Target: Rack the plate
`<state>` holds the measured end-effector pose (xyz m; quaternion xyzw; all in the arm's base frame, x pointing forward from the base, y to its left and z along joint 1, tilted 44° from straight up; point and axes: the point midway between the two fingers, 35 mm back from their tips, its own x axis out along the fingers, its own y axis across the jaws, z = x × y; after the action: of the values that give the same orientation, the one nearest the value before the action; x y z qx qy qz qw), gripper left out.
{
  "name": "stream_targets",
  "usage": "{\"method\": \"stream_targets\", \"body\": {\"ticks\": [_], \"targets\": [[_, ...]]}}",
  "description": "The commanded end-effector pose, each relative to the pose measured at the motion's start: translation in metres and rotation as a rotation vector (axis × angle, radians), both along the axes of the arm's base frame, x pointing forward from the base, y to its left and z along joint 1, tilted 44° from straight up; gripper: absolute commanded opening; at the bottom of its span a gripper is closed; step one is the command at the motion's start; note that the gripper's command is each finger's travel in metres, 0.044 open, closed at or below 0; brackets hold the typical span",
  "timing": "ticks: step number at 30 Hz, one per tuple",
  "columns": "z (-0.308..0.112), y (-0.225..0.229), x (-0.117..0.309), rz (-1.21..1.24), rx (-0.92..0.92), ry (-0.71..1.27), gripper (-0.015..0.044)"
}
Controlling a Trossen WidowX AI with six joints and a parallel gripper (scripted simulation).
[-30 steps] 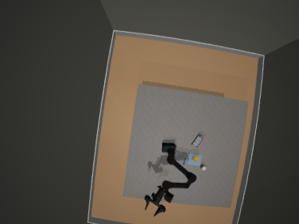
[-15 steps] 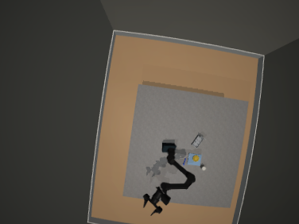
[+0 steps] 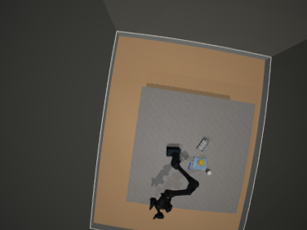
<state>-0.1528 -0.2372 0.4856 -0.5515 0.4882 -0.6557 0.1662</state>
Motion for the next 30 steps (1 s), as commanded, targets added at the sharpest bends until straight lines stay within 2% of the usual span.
{"method": "stream_targets", "body": {"ticks": [1, 15, 30], "targets": [[-0.007, -0.021, 0.013, 0.105, 0.016, -0.098, 0.04], [-0.038, -0.084, 0.079, 0.434, 0.136, -0.413, 0.04], [-0.084, -0.122, 0.192, 0.737, 0.378, -0.739, 0.04]]}}
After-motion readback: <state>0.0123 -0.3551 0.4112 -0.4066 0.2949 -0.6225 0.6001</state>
